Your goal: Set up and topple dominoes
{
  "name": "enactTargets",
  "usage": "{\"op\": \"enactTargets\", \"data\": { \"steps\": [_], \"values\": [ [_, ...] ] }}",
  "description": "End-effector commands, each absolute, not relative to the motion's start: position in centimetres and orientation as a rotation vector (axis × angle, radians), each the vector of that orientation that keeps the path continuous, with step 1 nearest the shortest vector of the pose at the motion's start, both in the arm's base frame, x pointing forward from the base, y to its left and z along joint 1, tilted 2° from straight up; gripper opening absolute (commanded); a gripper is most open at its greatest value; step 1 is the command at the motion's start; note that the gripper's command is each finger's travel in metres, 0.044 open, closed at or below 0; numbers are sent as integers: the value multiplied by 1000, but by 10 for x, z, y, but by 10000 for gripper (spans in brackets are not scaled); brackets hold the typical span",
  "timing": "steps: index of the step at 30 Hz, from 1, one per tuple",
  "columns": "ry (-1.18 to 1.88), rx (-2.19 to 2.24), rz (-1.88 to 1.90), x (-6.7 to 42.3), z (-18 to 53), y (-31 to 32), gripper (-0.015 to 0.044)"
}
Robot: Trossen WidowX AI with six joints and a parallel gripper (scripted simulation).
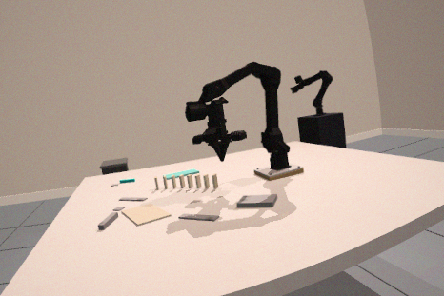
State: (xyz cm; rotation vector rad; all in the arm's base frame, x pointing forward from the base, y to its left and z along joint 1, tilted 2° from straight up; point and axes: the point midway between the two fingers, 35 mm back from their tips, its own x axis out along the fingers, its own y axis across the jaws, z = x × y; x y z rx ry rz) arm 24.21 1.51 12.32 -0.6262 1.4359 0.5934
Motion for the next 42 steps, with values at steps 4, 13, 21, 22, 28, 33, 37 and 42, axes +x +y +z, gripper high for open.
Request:
{"op": "enactTargets", "data": {
  "steps": [4,13,21,22,28,33,37,42],
  "values": [
    [1435,-635,595,243,120,15,0],
    [1435,-635,595,246,43,14,0],
    [1435,-635,595,252,44,9,0],
    [1435,-635,595,253,44,8,0],
    [1434,-636,594,260,44,2,0],
    [1434,-637,593,266,45,-4,0],
    [1434,-637,593,271,45,-8,0],
    [1428,-632,598,271,53,-8,0]
  ]
}}
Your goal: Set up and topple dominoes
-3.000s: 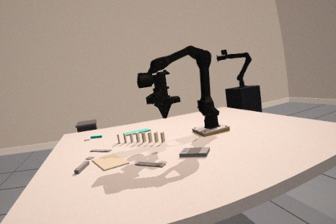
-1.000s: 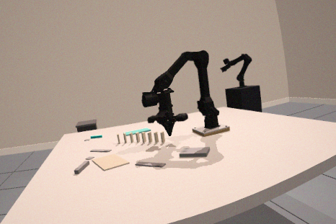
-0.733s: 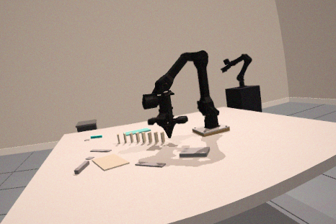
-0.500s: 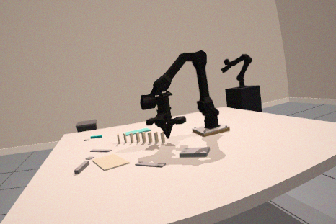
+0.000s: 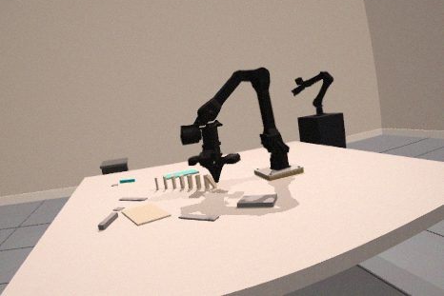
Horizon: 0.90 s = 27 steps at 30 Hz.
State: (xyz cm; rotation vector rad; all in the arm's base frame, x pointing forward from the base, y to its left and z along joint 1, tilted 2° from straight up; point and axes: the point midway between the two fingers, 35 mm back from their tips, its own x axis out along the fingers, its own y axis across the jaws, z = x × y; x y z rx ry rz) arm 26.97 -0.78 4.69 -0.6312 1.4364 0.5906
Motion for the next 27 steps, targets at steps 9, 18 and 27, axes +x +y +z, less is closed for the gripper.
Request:
{"op": "enactTargets", "data": {
  "steps": [9,18,27],
  "values": [
    [1433,-639,591,285,106,-27,0],
    [1433,-639,591,285,106,-27,0],
    [1433,-639,591,285,106,-27,0]
  ]
}}
